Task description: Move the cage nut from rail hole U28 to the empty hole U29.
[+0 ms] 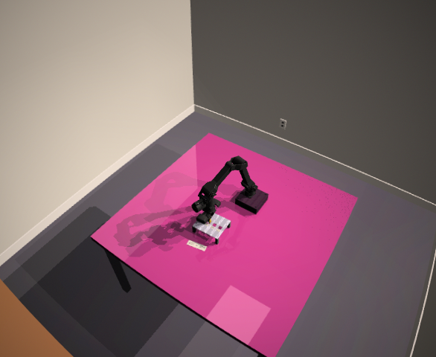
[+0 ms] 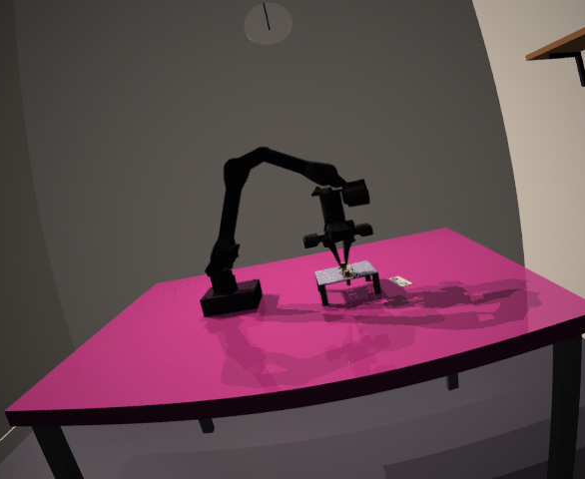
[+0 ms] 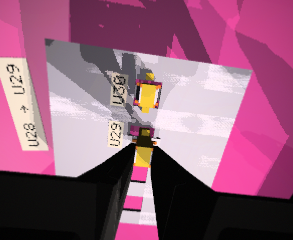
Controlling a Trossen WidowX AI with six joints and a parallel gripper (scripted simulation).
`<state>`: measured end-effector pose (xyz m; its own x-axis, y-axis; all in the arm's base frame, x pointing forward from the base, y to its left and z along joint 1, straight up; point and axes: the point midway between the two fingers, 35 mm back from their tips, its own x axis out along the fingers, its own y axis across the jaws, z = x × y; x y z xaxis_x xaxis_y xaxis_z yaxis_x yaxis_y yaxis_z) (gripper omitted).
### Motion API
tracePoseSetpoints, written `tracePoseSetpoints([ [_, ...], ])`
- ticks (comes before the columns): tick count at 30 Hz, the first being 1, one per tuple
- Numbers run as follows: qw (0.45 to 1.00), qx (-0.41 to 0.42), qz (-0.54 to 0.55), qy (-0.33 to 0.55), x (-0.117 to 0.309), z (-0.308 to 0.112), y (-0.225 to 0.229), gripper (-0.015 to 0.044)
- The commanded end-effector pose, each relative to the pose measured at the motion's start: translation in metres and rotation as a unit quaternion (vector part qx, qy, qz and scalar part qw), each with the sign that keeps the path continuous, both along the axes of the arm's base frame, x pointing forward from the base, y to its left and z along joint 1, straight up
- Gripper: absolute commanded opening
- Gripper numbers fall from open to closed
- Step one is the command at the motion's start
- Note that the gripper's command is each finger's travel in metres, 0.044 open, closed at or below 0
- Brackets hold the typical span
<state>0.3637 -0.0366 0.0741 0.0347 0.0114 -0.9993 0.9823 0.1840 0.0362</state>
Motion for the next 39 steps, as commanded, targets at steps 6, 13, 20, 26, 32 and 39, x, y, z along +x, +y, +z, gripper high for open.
tracePoseSetpoints([
  [6, 1.0, -0.002, -0.002, 0.0, 0.0011, -0.0006, -0.0001, 0.0036],
  [13, 1.0, -0.001, -0.002, 0.0, 0.0019, -0.0006, 0.0, 0.0036],
  [20, 1.0, -0.001, -0.002, 0.0, 0.0027, -0.0006, 0.0001, 0.0036],
  [26, 1.0, -0.001, -0.002, 0.0, 0.0037, -0.0005, 0.0003, 0.0036],
  [32, 1.0, -0.001, -0.002, 0.0, 0.0045, -0.0009, 0.0005, 0.0036],
  [39, 1.0, -0.001, -0.002, -0.002, 0.0044, -0.001, 0.0004, 0.0036],
])
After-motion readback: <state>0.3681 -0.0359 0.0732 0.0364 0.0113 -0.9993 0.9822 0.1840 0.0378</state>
